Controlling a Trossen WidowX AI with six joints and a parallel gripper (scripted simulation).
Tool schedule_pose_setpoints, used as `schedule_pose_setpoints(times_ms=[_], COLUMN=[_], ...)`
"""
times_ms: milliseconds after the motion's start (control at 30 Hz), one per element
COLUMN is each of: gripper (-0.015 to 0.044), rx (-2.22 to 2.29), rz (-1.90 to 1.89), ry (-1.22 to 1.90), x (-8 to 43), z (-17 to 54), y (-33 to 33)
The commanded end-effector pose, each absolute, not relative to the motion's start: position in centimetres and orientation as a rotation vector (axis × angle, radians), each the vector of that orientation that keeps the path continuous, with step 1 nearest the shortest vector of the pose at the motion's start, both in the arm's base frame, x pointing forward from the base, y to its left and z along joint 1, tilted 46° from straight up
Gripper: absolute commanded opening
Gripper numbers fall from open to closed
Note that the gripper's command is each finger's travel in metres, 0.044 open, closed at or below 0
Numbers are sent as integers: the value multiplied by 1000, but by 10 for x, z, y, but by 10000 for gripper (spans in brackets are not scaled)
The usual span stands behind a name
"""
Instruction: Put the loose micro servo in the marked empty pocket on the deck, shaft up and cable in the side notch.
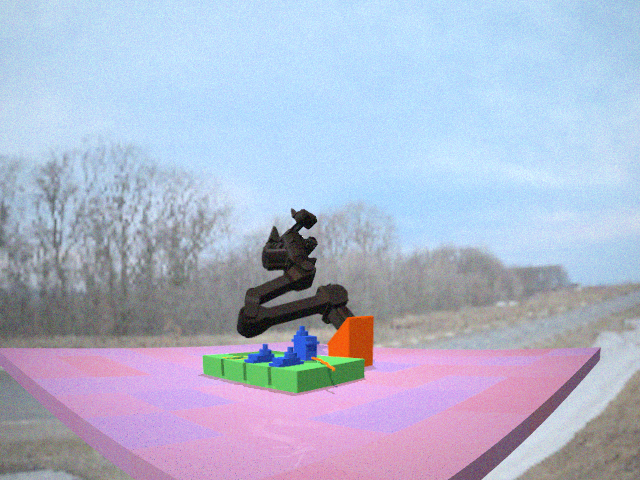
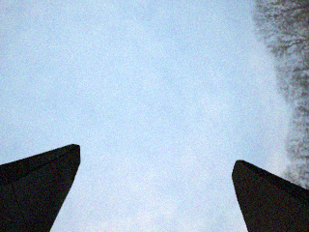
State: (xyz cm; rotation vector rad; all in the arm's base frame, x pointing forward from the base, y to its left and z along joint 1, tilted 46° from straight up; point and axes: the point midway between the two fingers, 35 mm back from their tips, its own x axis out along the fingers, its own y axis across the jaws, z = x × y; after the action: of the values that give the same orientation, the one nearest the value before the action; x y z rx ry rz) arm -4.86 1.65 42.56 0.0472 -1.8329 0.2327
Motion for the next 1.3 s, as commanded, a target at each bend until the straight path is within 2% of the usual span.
schedule_pose_setpoints(times_ms=[0,33,767,1267], gripper=[426,440,440,440], rx=[46,43,-371,-768], rz=[234,236,619,932], ry=[-1834,-1836,-2024,-1923], x=[-49,-50,-125,-135], z=[426,425,407,365], y=[17,17,115,202])
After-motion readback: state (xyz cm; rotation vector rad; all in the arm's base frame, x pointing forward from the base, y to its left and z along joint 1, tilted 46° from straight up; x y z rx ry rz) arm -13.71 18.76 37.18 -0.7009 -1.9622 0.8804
